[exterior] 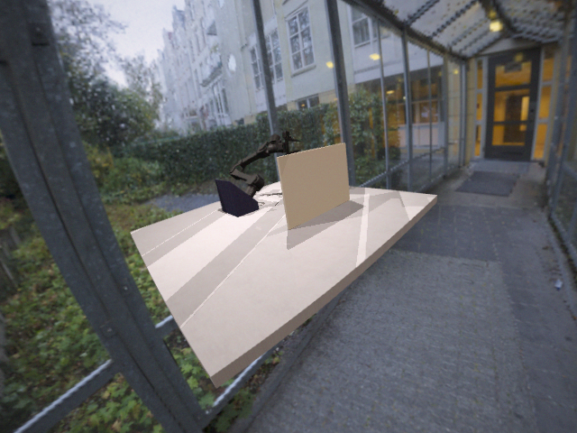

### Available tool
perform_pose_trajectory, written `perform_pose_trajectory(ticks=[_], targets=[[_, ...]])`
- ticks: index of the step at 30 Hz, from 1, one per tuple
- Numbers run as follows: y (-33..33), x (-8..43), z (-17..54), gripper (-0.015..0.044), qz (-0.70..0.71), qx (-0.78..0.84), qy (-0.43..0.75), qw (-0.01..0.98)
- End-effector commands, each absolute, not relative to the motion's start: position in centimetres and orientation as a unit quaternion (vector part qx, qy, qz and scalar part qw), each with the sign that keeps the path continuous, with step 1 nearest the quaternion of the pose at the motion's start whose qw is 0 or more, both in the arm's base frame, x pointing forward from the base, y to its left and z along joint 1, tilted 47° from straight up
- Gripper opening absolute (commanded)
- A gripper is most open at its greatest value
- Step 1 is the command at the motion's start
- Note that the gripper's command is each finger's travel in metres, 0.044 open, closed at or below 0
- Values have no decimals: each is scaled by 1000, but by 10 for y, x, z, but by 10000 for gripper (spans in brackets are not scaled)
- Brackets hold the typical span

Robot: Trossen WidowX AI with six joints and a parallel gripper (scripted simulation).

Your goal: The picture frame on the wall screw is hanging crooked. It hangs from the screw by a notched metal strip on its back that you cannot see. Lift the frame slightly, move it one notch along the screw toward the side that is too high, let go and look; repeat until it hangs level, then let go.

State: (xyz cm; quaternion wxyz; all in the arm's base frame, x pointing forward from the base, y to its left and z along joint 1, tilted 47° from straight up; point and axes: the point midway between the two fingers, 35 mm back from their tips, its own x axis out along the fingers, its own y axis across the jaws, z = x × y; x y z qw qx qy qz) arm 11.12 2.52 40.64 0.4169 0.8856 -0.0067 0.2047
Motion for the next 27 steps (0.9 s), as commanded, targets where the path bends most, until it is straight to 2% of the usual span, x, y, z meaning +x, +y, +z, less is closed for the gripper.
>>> perform_pose_trajectory(ticks=[1, 9, 27], targets=[[6, 147, 353, 260, 121, 868, -43, 479], [-41, 183, 255, 260, -31, 830, -85, 550], [-43, 184, 253, 260, -34, 830, -86, 551]])
